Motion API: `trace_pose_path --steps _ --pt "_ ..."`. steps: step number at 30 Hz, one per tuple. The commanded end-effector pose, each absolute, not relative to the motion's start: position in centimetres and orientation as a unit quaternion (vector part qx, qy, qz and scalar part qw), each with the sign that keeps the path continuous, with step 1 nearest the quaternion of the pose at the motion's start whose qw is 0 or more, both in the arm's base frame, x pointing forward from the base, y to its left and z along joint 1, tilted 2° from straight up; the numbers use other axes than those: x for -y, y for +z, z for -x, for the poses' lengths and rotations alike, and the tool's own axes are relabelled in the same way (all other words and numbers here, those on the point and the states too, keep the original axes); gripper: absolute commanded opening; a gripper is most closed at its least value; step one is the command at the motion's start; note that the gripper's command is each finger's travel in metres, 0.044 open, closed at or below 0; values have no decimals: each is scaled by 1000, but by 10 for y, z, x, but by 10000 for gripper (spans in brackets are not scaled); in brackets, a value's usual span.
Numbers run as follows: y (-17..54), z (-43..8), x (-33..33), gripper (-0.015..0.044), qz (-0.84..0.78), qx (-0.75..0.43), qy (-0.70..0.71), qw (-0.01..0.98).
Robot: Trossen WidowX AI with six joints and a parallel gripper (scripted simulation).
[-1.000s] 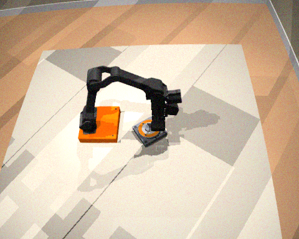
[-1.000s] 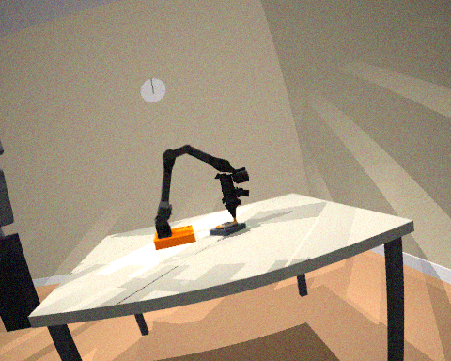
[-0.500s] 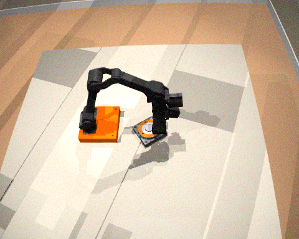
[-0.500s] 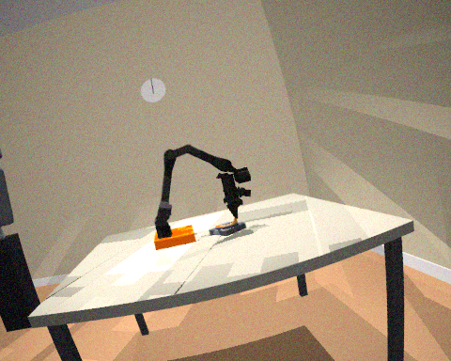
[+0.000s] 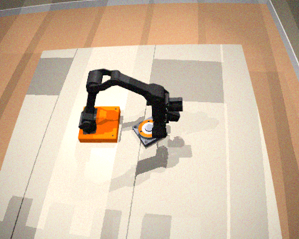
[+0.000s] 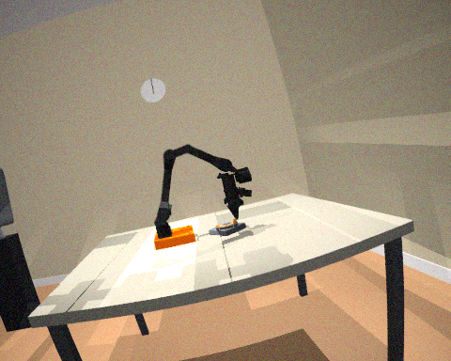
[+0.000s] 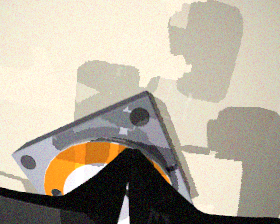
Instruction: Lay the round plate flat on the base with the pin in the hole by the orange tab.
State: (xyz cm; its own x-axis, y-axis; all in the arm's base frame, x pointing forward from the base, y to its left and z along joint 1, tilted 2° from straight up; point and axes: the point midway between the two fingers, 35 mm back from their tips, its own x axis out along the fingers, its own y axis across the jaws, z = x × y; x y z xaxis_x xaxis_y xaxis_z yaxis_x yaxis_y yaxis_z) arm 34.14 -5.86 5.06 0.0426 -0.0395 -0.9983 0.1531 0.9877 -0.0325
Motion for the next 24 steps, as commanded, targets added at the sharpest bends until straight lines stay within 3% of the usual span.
trace_pose_path --steps 1,24 --pt "50 -336 65 0 -40 -692 -69 718" --pt "53 -323 80 0 -39 -692 -69 718"
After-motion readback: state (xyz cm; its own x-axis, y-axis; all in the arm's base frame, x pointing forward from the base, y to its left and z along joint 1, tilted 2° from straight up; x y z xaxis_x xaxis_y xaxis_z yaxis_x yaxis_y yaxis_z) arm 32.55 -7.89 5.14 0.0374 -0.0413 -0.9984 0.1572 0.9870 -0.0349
